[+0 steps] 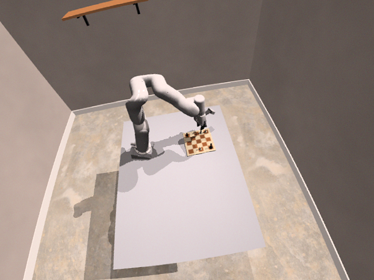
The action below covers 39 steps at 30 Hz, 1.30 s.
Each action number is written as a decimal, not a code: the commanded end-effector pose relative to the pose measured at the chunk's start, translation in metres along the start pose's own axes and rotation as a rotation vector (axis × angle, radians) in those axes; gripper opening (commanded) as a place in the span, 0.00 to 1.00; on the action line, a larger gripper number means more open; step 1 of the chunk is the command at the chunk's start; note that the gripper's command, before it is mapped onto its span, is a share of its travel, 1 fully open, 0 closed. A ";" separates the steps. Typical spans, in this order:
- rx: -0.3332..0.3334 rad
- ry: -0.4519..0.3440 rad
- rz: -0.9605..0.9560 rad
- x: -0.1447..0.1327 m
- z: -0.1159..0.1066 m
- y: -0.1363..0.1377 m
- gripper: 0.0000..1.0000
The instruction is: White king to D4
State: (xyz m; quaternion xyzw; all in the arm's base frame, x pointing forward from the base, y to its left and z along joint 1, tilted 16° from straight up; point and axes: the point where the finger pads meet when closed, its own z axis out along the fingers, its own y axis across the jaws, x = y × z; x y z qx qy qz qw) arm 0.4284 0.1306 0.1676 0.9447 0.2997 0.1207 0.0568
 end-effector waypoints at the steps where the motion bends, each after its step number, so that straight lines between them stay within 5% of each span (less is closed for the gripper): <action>1: -0.001 0.004 0.000 0.001 -0.001 0.000 0.42; 28: -0.001 0.004 0.000 0.001 -0.001 0.000 0.42; 39: -0.001 0.004 0.000 0.001 0.020 0.000 0.42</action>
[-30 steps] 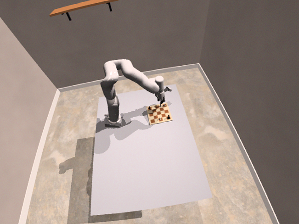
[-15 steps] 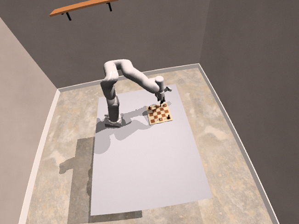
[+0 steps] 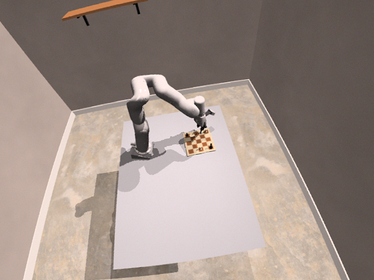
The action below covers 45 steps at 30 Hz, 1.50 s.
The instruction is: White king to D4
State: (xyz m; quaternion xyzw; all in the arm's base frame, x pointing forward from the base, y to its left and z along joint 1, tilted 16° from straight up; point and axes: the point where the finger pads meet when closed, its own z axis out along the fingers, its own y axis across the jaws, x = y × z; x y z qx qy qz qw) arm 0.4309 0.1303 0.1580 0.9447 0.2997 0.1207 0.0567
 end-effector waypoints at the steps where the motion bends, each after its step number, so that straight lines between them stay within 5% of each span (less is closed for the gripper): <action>1: -0.001 0.004 0.000 0.002 0.013 0.001 0.42; 14: -0.001 0.004 0.000 0.002 0.031 0.001 0.42; 45: -0.001 0.004 0.000 0.002 0.032 0.001 0.42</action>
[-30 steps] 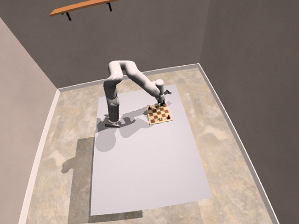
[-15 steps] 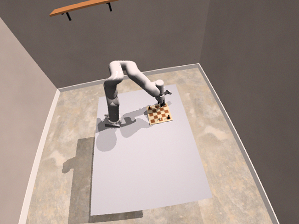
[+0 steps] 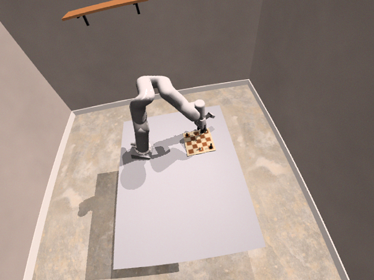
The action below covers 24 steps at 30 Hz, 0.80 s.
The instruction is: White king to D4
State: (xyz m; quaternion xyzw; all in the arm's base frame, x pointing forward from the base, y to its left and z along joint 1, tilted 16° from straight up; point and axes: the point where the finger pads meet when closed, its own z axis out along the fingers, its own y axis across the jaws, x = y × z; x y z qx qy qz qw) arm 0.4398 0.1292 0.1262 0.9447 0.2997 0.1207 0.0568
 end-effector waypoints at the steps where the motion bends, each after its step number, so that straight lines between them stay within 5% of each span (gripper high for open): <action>1: -0.001 0.004 0.000 0.001 -0.001 0.000 0.42; 6: -0.001 0.004 0.000 0.001 -0.001 0.000 0.42; 7: -0.001 0.004 0.000 0.001 -0.001 0.000 0.00; 24: -0.001 0.004 0.000 0.001 -0.001 0.000 0.00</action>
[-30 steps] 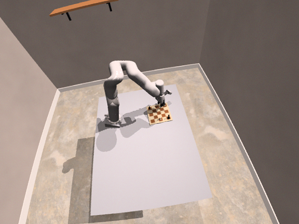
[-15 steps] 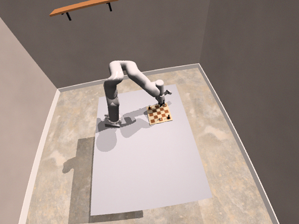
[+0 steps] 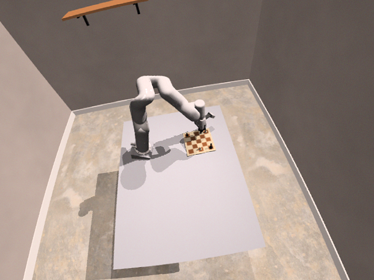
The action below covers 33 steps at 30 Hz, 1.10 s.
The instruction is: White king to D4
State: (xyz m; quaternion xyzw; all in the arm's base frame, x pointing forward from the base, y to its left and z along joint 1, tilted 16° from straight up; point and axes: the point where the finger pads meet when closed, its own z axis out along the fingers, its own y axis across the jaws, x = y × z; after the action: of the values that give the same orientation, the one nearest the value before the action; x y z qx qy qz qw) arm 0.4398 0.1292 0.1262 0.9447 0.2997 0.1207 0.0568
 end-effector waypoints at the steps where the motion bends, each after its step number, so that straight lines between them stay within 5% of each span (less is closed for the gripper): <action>1: -0.001 0.004 0.000 0.001 -0.001 0.000 0.00; 22: -0.001 0.004 0.000 0.001 -0.005 0.000 0.00; 33: -0.001 0.004 0.000 0.001 -0.074 0.000 0.00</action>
State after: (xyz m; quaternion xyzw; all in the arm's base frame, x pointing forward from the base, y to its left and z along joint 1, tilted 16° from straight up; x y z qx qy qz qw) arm 0.4315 0.1309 0.1596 0.9445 0.2998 0.1216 0.0566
